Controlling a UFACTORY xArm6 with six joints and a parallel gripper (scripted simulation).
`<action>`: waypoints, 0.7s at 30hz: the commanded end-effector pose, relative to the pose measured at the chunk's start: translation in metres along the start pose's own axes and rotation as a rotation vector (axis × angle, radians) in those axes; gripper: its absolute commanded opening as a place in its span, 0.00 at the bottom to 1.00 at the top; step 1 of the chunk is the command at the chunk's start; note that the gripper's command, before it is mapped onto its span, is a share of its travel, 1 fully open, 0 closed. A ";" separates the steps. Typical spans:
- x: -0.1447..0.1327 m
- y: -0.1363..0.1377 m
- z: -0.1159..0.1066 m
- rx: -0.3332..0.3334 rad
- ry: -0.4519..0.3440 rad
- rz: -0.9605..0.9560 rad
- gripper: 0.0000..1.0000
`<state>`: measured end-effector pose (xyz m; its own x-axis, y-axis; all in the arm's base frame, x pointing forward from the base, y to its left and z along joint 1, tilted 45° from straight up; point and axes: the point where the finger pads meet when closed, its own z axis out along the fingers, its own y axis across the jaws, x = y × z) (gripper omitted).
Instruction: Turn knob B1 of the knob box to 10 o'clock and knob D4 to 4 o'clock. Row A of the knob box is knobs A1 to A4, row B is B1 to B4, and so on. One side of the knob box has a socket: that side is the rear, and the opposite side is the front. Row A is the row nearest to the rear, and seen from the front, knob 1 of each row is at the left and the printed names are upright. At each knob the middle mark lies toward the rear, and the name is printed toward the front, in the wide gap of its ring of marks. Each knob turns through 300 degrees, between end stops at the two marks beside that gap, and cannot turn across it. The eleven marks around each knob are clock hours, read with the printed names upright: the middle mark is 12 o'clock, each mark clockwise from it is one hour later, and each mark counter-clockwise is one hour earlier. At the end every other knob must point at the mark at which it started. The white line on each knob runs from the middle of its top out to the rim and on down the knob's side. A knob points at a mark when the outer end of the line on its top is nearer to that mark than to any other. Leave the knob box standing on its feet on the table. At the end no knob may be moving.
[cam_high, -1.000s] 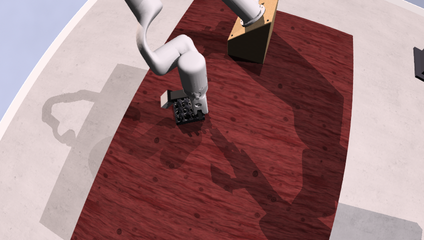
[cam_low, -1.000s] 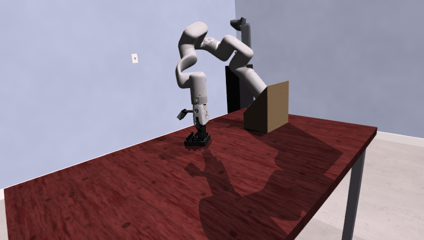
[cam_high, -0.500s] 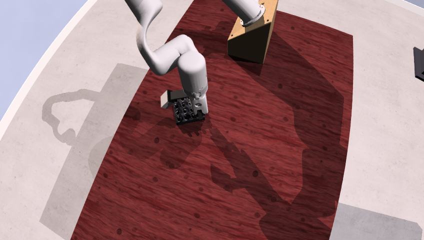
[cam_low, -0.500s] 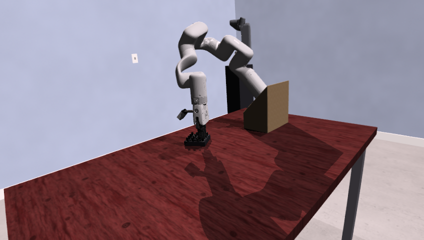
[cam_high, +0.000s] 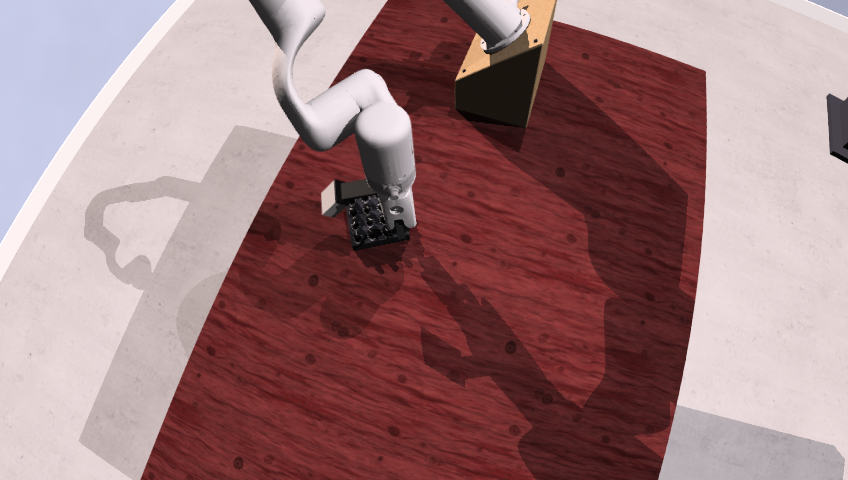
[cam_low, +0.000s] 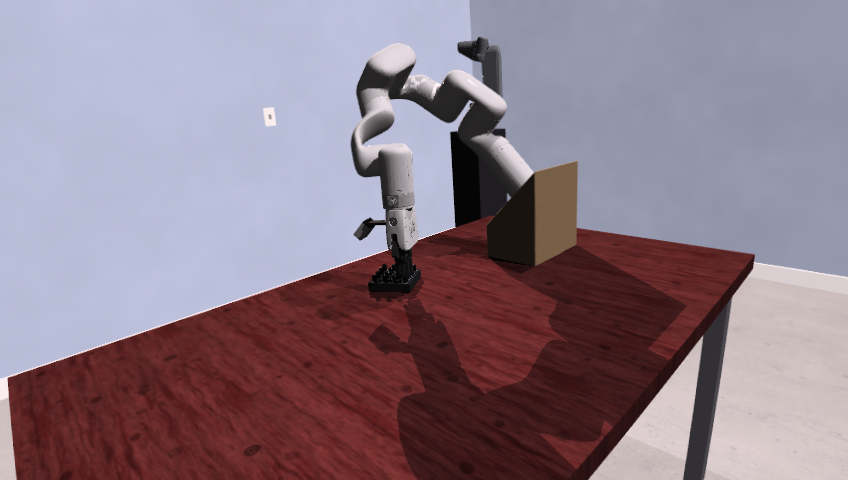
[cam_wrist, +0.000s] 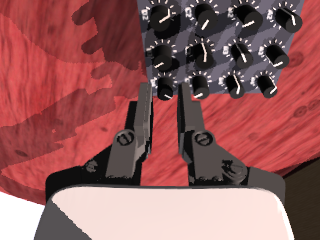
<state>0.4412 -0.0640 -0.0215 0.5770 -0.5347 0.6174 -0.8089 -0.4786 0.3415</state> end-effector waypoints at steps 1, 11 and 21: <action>0.001 -0.001 0.000 0.003 0.001 0.001 0.19; 0.001 -0.001 0.005 0.003 0.001 0.001 0.19; 0.001 -0.001 0.010 0.003 0.001 0.001 0.19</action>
<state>0.4423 -0.0713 -0.0289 0.5771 -0.5348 0.6173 -0.8089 -0.4785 0.3417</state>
